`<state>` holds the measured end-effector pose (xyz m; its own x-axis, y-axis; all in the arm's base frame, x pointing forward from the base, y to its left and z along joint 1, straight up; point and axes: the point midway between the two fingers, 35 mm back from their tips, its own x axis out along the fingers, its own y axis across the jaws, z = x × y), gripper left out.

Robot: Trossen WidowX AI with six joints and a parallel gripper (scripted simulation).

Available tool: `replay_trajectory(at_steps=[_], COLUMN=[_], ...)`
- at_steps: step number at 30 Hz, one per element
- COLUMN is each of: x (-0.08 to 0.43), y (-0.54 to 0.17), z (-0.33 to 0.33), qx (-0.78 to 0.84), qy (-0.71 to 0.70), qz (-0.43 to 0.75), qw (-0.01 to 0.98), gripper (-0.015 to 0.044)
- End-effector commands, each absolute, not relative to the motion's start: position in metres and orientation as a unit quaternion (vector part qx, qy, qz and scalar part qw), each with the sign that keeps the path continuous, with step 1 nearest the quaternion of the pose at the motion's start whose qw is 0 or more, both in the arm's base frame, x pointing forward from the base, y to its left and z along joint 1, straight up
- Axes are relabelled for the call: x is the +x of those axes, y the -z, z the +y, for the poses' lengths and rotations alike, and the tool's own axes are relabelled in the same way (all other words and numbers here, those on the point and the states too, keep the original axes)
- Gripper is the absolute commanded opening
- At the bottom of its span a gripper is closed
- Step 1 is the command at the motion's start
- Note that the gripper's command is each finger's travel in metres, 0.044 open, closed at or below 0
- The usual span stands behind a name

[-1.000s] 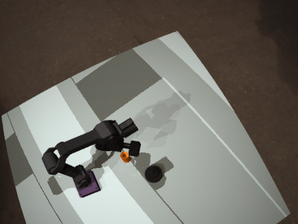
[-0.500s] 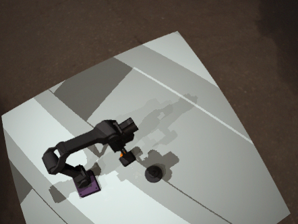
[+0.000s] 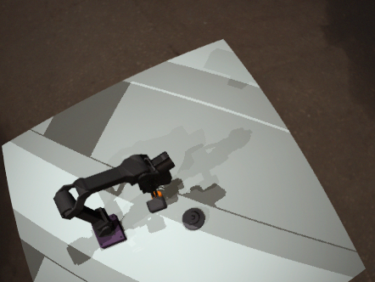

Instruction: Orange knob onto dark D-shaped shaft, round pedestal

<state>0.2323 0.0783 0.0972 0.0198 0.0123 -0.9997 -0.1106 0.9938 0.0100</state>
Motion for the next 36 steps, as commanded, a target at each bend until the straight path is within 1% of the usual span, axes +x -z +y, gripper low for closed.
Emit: replay_trajectory(at_steps=[1,36], x=[0.232,0.235], y=[-0.087,-0.028], z=[0.078,0.079], qx=[-0.034,-0.034], qy=[-0.039,-0.039], qz=[0.701,0.701], qw=[0.711,0.711], gripper=[0.044,0.044])
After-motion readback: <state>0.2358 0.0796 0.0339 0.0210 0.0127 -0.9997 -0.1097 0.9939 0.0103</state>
